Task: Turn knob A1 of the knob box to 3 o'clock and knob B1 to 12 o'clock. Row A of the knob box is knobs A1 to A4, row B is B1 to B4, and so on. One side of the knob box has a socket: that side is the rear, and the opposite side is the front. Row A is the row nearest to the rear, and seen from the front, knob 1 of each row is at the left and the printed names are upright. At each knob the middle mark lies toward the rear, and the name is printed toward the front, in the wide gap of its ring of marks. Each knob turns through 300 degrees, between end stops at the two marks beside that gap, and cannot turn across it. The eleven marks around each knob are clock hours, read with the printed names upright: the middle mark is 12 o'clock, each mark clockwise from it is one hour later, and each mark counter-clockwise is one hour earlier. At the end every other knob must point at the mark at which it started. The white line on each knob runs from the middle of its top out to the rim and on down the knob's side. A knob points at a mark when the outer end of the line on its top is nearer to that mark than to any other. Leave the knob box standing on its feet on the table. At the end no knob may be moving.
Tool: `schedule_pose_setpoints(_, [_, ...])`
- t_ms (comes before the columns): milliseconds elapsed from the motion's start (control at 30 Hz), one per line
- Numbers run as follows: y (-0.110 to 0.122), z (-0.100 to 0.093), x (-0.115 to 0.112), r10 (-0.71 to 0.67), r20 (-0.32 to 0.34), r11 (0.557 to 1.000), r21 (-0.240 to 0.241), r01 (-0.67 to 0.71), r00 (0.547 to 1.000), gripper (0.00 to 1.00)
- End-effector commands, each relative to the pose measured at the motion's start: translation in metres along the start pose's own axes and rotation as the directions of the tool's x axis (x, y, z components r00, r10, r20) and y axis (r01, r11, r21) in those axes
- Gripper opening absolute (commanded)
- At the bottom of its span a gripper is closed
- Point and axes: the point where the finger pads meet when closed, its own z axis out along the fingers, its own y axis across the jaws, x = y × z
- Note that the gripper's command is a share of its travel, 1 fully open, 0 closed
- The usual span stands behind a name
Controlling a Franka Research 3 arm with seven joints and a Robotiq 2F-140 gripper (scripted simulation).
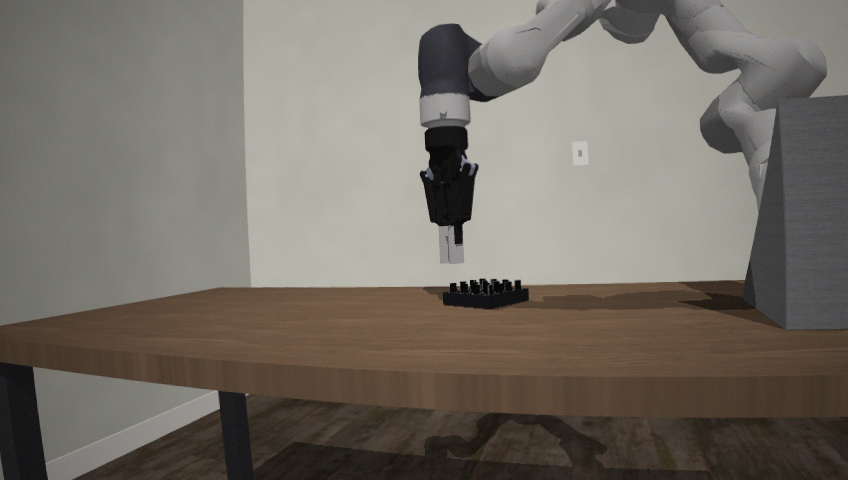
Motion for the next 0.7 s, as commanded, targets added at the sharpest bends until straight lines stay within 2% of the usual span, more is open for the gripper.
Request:
schedule_pose_setpoints(0, [-0.0003, -0.0083, 0.0002, 0.156, 0.000, 0.988, 0.001, -0.156, 0.988, 0.12])
schedule_pose_setpoints(200, [-0.0003, -0.0146, 0.0002, 0.251, 0.000, 0.968, 0.001, -0.251, 0.968, 0.12])
schedule_pose_setpoints(667, [-0.0003, -0.0148, 0.0002, 0.255, 0.000, 0.967, 0.001, -0.255, 0.967, 0.12])
